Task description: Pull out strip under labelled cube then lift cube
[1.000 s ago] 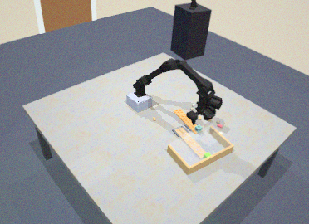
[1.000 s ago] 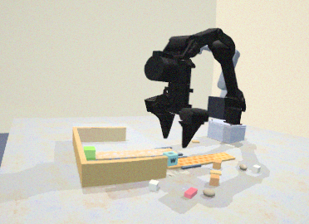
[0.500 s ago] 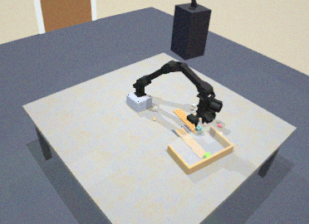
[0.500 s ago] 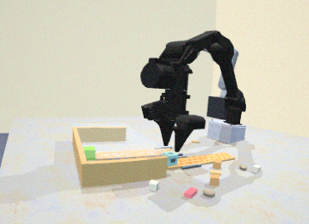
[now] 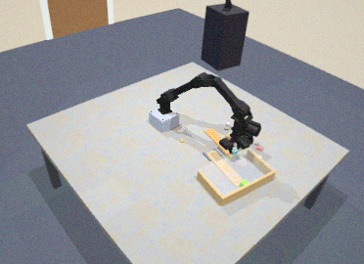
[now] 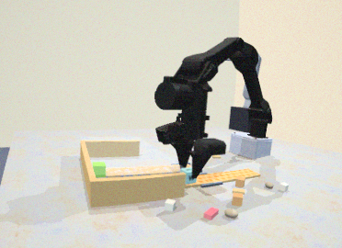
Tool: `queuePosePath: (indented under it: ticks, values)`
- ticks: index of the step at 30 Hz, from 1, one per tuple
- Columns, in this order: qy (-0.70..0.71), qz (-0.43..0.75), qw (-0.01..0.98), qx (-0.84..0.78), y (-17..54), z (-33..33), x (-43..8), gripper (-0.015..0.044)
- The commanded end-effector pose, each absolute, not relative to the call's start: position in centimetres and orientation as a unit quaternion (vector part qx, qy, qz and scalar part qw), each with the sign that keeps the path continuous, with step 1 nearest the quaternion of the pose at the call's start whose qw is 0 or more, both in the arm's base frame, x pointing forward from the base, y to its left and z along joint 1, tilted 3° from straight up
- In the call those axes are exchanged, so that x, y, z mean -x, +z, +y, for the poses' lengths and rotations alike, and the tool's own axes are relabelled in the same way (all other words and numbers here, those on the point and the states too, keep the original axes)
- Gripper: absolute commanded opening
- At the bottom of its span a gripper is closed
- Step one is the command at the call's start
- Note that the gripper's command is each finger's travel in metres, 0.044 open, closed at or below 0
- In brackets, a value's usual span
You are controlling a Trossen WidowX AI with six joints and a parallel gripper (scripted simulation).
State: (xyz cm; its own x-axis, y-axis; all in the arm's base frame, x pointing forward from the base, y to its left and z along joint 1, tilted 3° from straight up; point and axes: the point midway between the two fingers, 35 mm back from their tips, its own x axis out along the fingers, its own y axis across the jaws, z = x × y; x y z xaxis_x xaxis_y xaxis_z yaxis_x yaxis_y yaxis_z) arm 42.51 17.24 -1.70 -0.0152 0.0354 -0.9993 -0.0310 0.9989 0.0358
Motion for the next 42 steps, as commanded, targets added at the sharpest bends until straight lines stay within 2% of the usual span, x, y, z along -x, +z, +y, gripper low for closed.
queuePosePath:
  ticks: [1, 8, 12, 19, 23, 42]
  values:
    - [0.022, 0.713, 0.701, 0.001, -2.5, 17.2, -42.4, 0.0250]
    - [0.023, 0.713, 0.701, 0.001, -3.1, 17.2, -42.4, 0.0250]
    - [0.024, 0.713, 0.701, -0.001, -2.8, 17.2, -42.4, 0.0145]
    - [0.024, 0.713, 0.701, -0.001, -2.8, 17.2, -42.4, 0.0098]
    - [0.023, 0.713, 0.701, -0.001, -2.7, 17.2, -42.2, 0.0000]
    - [0.022, 0.714, 0.700, 0.002, 1.3, 14.9, -37.0, 0.0000]
